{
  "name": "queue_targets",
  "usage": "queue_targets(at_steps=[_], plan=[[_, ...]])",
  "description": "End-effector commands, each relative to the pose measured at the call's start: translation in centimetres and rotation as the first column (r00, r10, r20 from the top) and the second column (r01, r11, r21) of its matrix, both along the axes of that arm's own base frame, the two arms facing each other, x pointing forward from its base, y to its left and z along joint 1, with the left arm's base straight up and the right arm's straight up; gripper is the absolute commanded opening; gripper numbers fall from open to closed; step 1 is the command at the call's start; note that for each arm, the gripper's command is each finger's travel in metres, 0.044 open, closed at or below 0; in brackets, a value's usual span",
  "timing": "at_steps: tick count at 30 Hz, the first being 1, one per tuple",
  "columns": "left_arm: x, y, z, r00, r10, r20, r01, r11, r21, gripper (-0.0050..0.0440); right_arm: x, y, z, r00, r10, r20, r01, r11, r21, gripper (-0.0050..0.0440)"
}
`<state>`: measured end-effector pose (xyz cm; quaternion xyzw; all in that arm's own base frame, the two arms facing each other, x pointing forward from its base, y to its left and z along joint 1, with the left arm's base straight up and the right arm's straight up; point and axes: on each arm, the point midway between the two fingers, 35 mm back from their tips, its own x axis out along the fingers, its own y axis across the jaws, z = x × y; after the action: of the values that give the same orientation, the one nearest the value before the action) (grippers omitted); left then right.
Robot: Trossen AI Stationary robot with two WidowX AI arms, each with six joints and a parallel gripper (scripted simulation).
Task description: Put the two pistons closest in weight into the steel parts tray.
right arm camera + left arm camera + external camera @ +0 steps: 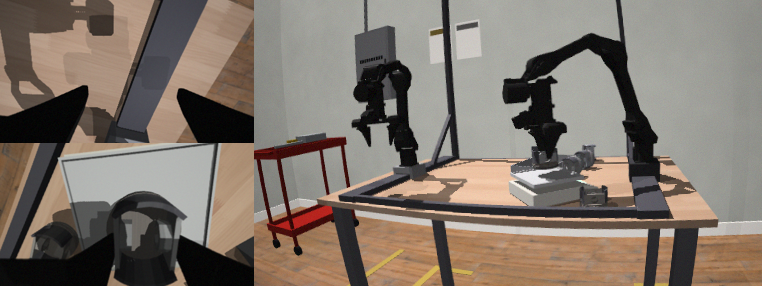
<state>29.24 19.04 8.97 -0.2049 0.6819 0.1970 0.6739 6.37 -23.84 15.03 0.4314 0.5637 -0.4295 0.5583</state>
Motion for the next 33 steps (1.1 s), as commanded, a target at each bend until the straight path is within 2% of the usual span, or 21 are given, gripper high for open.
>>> queue_targets(at_steps=[1, 33], plan=[[0.7, 0.4, 3.2, 0.998, -0.003, 0.067, 0.0, 0.999, 0.046, 0.0158, 0.1, -0.5, 0.8, 1.0, -0.001, 0.011, 0.001, 1.0, -0.03, 0.04], [0.4, 0.3, 7.5, 0.997, -0.001, 0.071, -0.002, 0.999, 0.052, 0.0158, 0.1, -0.5, 0.8, 1.0, -0.001, 0.011, 0.001, 1.0, -0.03, 0.04]])
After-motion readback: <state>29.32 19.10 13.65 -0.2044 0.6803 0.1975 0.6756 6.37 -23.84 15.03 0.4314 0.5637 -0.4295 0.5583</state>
